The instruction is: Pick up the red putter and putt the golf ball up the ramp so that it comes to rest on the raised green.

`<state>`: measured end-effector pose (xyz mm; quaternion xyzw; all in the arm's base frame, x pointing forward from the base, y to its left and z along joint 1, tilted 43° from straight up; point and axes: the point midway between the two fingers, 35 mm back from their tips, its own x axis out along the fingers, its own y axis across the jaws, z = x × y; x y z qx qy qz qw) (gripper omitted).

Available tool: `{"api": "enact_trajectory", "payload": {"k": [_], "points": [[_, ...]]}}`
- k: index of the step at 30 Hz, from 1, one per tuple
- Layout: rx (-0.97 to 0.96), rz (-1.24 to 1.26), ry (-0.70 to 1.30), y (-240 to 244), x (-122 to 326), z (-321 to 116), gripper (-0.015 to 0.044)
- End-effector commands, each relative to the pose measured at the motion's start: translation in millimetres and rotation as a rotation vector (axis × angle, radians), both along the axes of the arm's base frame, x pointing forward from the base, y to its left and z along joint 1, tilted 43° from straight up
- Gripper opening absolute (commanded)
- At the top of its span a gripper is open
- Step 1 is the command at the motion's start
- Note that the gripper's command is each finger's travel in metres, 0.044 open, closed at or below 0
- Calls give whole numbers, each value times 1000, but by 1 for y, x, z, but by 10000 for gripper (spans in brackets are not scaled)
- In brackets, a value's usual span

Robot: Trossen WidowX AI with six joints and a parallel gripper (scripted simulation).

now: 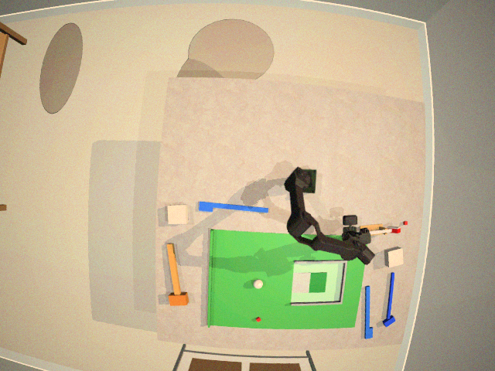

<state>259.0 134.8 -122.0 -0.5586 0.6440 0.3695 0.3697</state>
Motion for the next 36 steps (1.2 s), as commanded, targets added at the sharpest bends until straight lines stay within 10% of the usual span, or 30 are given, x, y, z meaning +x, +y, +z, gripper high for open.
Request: {"api": "enact_trajectory", "payload": {"k": [1, 19, 36], "points": [[12, 4, -8, 16, 6, 12, 0], [13, 3, -4, 65, 10, 71, 0], [-4, -341, -237, -16, 65, 156, 0]]}}
